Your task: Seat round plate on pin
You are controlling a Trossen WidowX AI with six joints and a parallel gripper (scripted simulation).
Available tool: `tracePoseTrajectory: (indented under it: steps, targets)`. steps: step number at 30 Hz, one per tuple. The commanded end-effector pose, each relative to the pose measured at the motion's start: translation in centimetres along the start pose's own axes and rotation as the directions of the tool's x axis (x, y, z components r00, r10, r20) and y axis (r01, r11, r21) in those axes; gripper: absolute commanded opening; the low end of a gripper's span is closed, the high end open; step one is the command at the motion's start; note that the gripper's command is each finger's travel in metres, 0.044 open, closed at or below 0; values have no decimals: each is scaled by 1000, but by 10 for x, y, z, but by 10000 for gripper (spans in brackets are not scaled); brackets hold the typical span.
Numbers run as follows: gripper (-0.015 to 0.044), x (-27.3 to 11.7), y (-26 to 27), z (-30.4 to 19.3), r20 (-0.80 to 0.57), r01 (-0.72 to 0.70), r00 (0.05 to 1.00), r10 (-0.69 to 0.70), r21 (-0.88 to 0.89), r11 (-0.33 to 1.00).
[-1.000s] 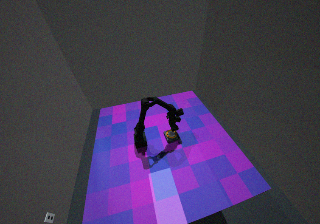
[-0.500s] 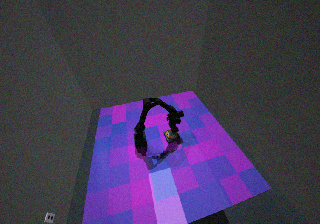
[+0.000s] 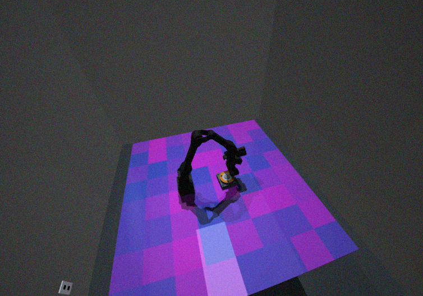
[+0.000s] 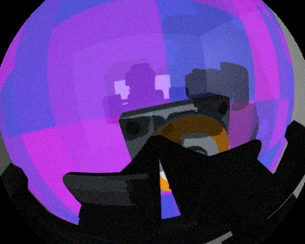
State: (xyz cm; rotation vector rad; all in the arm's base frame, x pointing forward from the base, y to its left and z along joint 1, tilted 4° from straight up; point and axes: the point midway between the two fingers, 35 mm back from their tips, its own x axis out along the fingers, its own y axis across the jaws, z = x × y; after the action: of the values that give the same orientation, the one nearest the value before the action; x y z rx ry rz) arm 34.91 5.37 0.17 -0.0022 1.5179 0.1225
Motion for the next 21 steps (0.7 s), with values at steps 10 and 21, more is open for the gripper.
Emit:
tracePoseTrajectory:
  steps: [10,21]
  targets:
    - [0,-2,-17,10,6,3,1000,-3,-1,1000]
    - [0,-2,-29,14,7,4,1000,-4,-2,1000]
